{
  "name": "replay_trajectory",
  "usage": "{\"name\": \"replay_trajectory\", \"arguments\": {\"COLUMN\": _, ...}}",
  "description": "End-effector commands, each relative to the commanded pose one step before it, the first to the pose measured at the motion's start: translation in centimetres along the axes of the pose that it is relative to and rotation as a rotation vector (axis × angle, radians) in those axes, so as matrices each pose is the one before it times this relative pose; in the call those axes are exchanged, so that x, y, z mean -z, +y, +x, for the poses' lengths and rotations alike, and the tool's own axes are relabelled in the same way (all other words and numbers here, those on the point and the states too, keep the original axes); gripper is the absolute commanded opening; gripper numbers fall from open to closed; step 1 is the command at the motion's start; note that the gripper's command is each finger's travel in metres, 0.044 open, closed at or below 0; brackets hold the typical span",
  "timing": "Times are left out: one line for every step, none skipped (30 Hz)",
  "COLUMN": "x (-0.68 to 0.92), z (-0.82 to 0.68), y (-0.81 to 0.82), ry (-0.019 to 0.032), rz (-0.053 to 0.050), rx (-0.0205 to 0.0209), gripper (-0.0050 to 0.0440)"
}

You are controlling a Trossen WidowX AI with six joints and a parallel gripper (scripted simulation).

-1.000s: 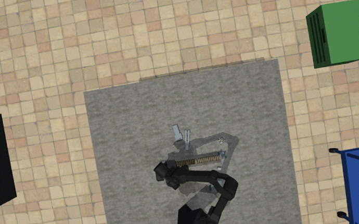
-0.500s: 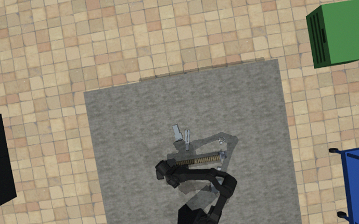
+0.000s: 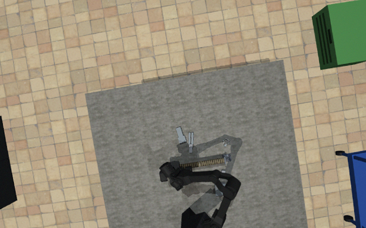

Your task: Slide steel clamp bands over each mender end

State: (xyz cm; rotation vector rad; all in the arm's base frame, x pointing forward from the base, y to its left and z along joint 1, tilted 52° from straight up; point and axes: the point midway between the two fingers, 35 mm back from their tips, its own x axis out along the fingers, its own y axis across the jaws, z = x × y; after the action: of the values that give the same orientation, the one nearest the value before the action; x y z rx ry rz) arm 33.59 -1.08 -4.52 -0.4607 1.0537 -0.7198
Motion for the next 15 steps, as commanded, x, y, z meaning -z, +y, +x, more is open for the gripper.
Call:
{"name": "replay_trajectory", "arguments": {"x": 0.367, "z": 0.620, "y": -0.187, "ry": 0.01337, "rz": -0.0037, "rx": 0.01040, "gripper": 0.0090}}
{"name": "replay_trajectory", "arguments": {"x": 0.000, "z": 0.000, "y": 0.000, "ry": 0.00000, "rz": 0.0000, "rx": 0.00000, "gripper": 0.0090}}
{"name": "replay_trajectory", "arguments": {"x": 0.000, "z": 0.000, "y": 0.000, "ry": 0.00000, "rz": 0.0000, "rx": 0.00000, "gripper": 0.0090}}
{"name": "replay_trajectory", "arguments": {"x": 0.003, "z": 0.001, "y": -0.012, "ry": 0.00000, "rz": 0.0000, "rx": 0.00000, "gripper": 0.0090}}
{"name": "replay_trajectory", "arguments": {"x": 0.007, "z": 0.002, "y": -0.025, "ry": 0.00000, "rz": 0.0000, "rx": 0.00000, "gripper": 0.0090}}
{"name": "replay_trajectory", "arguments": {"x": -0.238, "z": -0.251, "y": 0.055, "ry": -0.00659, "rz": 0.0080, "rx": -0.00517, "gripper": 0.0083}}
{"name": "replay_trajectory", "arguments": {"x": 0.000, "z": 0.000, "y": 0.000, "ry": 0.00000, "rz": 0.0000, "rx": 0.00000, "gripper": 0.0077}}
{"name": "replay_trajectory", "arguments": {"x": 0.000, "z": 0.000, "y": 0.000, "ry": 0.00000, "rz": 0.0000, "rx": 0.00000, "gripper": 0.0070}}
{"name": "replay_trajectory", "arguments": {"x": 0.000, "z": 0.000, "y": 0.000, "ry": 0.00000, "rz": 0.0000, "rx": 0.00000, "gripper": 0.0063}}
{"name": "replay_trajectory", "arguments": {"x": 0.000, "z": 0.000, "y": 0.000, "ry": 0.00000, "rz": 0.0000, "rx": 0.00000, "gripper": 0.0057}}
{"name": "replay_trajectory", "arguments": {"x": 0.000, "z": 0.000, "y": 0.000, "ry": 0.00000, "rz": 0.0000, "rx": 0.00000, "gripper": 0.0050}}
{"name": "replay_trajectory", "arguments": {"x": 0.000, "z": 0.000, "y": 0.000, "ry": 0.00000, "rz": 0.0000, "rx": 0.00000, "gripper": 0.0043}}
{"name": "replay_trajectory", "arguments": {"x": 0.000, "z": 0.000, "y": 0.000, "ry": 0.00000, "rz": 0.0000, "rx": 0.00000, "gripper": 0.0037}}
{"name": "replay_trajectory", "arguments": {"x": 0.000, "z": 0.000, "y": 0.000, "ry": 0.00000, "rz": 0.0000, "rx": 0.00000, "gripper": 0.0037}}
{"name": "replay_trajectory", "arguments": {"x": 0.000, "z": 0.000, "y": 0.000, "ry": 0.00000, "rz": 0.0000, "rx": 0.00000, "gripper": 0.0037}}
